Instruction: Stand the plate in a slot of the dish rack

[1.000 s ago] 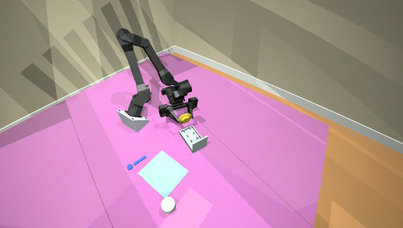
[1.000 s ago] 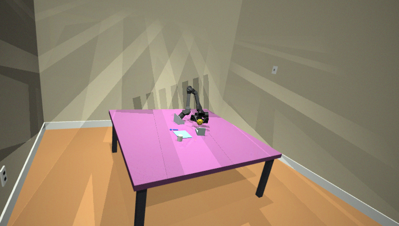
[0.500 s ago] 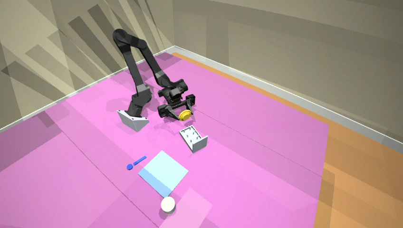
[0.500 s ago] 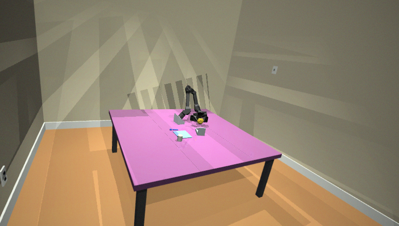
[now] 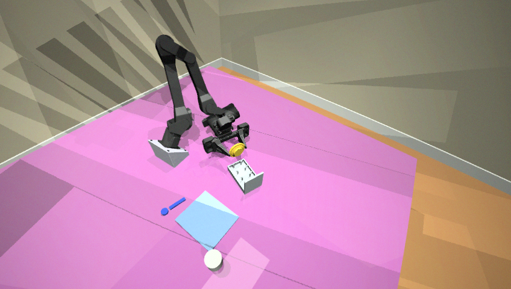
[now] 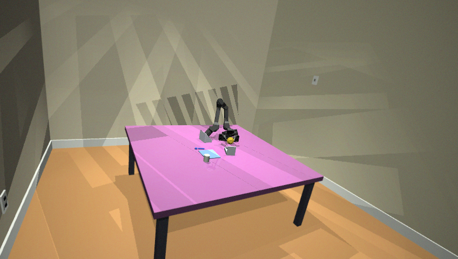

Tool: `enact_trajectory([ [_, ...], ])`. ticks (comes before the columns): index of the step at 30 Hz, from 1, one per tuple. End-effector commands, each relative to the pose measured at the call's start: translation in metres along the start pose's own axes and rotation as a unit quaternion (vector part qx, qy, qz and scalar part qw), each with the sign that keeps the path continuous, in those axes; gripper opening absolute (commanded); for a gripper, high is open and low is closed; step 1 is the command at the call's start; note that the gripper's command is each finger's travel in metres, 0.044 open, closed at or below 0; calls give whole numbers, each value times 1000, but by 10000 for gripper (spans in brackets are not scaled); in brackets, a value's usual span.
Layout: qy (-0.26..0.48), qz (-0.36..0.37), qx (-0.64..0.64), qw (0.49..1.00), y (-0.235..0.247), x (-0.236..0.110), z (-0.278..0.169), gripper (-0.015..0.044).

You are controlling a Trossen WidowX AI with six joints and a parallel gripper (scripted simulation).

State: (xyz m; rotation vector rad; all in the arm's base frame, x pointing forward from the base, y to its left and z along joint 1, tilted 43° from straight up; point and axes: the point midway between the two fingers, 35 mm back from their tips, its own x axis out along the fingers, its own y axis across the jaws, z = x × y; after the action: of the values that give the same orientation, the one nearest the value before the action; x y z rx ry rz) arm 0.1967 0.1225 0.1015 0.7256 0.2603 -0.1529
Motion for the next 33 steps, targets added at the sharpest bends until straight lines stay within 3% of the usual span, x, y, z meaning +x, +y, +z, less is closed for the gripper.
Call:
enact_trajectory([
  [1, 1, -3, -6, 1000, -4, 5, -8, 0],
  [33, -3, 6, 14, 1000, -10, 32, -18, 0],
])
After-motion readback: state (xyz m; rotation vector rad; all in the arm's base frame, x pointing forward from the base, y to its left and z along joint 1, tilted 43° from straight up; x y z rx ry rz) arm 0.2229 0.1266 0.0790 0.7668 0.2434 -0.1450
